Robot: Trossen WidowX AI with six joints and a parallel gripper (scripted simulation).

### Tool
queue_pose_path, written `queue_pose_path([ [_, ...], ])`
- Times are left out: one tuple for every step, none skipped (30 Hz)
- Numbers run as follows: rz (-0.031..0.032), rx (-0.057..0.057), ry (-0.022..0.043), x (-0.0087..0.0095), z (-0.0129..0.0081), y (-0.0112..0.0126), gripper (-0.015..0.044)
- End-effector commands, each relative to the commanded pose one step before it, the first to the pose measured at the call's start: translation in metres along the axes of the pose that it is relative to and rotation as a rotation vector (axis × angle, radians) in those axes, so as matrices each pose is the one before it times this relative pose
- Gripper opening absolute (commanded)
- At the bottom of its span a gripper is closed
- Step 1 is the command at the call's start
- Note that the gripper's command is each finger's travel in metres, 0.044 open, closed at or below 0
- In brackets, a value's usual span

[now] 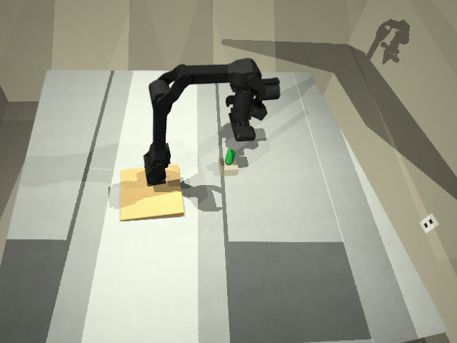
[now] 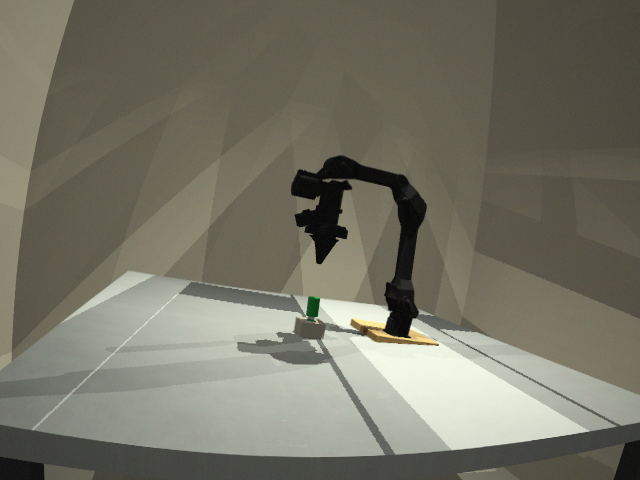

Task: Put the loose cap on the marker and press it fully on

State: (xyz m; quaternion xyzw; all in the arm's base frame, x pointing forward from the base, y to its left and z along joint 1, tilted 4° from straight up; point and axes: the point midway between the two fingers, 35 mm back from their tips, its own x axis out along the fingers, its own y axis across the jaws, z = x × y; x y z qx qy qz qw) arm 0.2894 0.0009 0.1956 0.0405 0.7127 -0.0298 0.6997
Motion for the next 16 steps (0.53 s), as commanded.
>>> queue_pose_path([
  [-0.00112, -0.0042, 0.00825, -0.00231, -0.00073, -0.00023, 0.0079],
  [0.00000, 0.0000, 0.00000, 0.00000, 0.00000, 0.00000, 0.0105],
  [0.00000, 0.0000, 0.00000, 0.00000, 0.00000, 0.00000, 0.0131],
  [0.00000, 0.0000, 0.00000, 0.00000, 0.00000, 0.00000, 0.0157],
  [0.00000, 0.0000, 0.00000, 0.00000, 0.00000, 0.00000, 0.0184],
  [0.00000, 0.0000, 0.00000, 0.00000, 0.00000, 0.00000, 0.0210],
  [0.00000, 0.0000, 0.00000, 0.00000, 0.00000, 0.00000, 0.0236],
  [0.00000, 0.0000, 0.00000, 0.00000, 0.00000, 0.00000, 0.0263],
  [0.00000, 0.0000, 0.00000, 0.00000, 0.00000, 0.00000, 0.0289],
  [0.00000, 0.0000, 0.00000, 0.00000, 0.00000, 0.00000, 0.0315],
  [0.00000, 0.0000, 0.00000, 0.00000, 0.00000, 0.00000, 0.0341],
  [0.00000, 0.0000, 0.00000, 0.00000, 0.00000, 0.00000, 0.0368],
  [0.00000, 0.0000, 0.00000, 0.00000, 0.00000, 0.00000, 0.0394],
  [0.00000, 0.0000, 0.00000, 0.00000, 0.00000, 0.00000, 0.0420],
  [0.00000, 0.0000, 0.00000, 0.00000, 0.00000, 0.00000, 0.0440],
  [0.00000, 0.0000, 0.00000, 0.00000, 0.00000, 0.00000, 0.0440],
])
